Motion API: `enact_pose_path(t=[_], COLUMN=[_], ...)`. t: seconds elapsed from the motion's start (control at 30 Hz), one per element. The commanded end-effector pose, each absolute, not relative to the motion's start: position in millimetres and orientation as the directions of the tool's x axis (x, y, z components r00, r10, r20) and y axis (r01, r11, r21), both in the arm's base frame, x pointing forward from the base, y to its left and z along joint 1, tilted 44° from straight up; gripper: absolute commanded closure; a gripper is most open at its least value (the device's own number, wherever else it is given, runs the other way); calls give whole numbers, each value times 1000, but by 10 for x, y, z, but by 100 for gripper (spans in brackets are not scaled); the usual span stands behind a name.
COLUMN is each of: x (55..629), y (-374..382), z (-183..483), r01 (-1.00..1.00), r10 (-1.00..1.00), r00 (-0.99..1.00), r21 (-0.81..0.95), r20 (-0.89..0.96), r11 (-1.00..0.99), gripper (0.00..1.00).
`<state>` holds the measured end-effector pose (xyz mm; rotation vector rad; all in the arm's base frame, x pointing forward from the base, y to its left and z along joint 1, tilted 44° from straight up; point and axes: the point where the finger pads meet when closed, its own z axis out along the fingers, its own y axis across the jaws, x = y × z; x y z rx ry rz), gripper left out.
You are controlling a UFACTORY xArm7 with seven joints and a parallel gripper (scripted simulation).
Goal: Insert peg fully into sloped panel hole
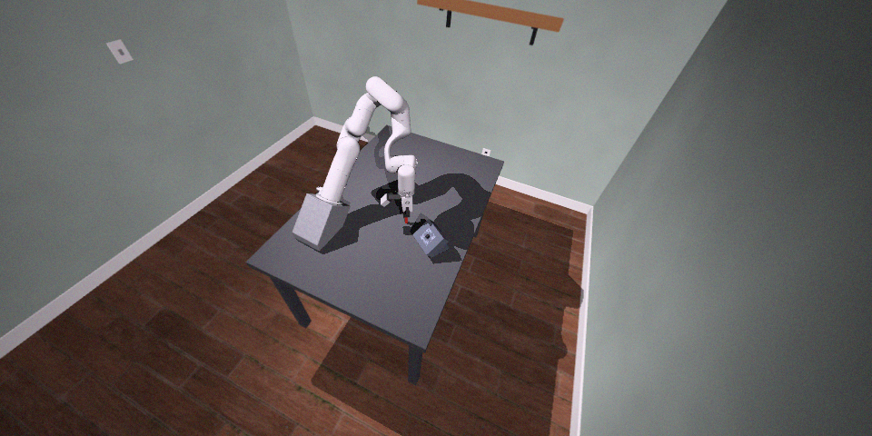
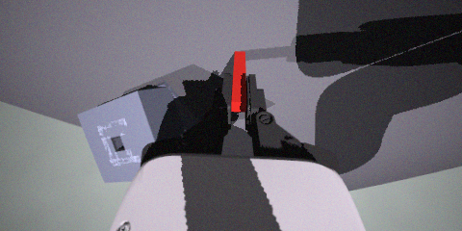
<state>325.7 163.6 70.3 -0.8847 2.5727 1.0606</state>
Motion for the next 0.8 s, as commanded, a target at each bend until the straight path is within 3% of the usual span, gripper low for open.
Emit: enact_pose_path(t=[0.0, 0.6, 0.77], x=[3271, 3300, 3357], y=[1615, 975, 1104], z=[723, 1383, 1189], r01=[-607, -607, -579], r10=[-445, -445, -411], r00=[-794, -794, -815], r21=[564, 564, 590], r20=[-413, -414, -409], r11=[559, 559, 562], gripper=[100, 100, 100])
